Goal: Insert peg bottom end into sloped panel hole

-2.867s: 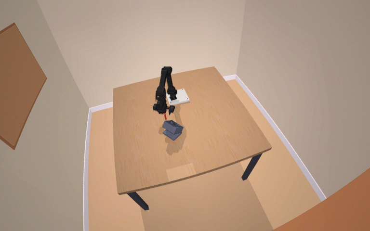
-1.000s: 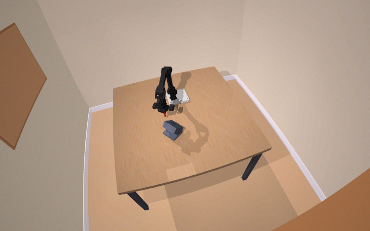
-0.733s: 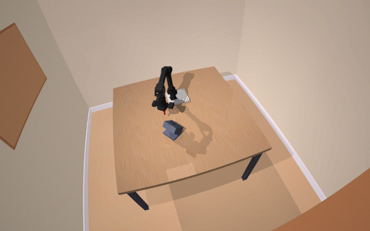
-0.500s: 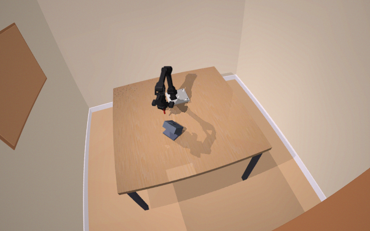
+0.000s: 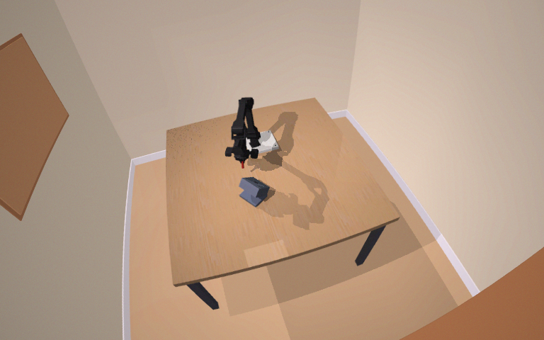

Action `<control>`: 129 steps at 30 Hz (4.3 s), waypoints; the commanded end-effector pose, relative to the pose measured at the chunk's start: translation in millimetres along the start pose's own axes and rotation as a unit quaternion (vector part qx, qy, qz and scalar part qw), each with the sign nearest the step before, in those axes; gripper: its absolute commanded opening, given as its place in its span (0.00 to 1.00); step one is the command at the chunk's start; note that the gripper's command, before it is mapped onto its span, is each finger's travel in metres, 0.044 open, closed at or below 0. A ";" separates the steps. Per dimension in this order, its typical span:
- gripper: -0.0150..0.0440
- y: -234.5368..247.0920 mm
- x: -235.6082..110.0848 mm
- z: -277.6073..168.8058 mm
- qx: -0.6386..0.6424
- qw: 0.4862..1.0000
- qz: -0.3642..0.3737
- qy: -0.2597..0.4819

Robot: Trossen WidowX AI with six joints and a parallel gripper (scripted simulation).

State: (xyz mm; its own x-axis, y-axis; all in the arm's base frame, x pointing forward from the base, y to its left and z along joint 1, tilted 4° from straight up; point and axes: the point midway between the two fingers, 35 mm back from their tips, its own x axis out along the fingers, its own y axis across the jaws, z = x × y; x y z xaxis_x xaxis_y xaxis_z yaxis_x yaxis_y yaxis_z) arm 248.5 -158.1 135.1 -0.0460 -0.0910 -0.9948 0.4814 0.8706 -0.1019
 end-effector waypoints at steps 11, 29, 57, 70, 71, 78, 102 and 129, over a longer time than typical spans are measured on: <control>0.25 11.2 -4.3 7.7 -0.056 0.998 -0.030 -0.016; 0.25 27.9 -11.1 16.3 -0.124 0.989 -0.066 -0.037; 0.25 57.0 -24.0 27.5 -0.224 0.964 -0.122 -0.072; 0.25 71.7 -30.9 31.5 -0.268 0.948 -0.148 -0.088; 0.25 72.9 -31.5 31.8 -0.271 0.947 -0.150 -0.090; 0.25 81.2 -35.5 33.5 -0.294 0.937 -0.163 -0.099; 0.25 111.0 -50.3 37.0 -0.367 0.897 -0.209 -0.131; 0.25 130.2 -47.3 48.1 -0.418 0.861 -0.243 -0.156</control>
State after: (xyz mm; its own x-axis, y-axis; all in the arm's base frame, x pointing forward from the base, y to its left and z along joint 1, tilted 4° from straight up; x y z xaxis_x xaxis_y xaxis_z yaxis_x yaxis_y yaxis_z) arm 353.5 -61.2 174.6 0.2386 -0.5483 -0.8015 -0.3207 0.7346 -0.5980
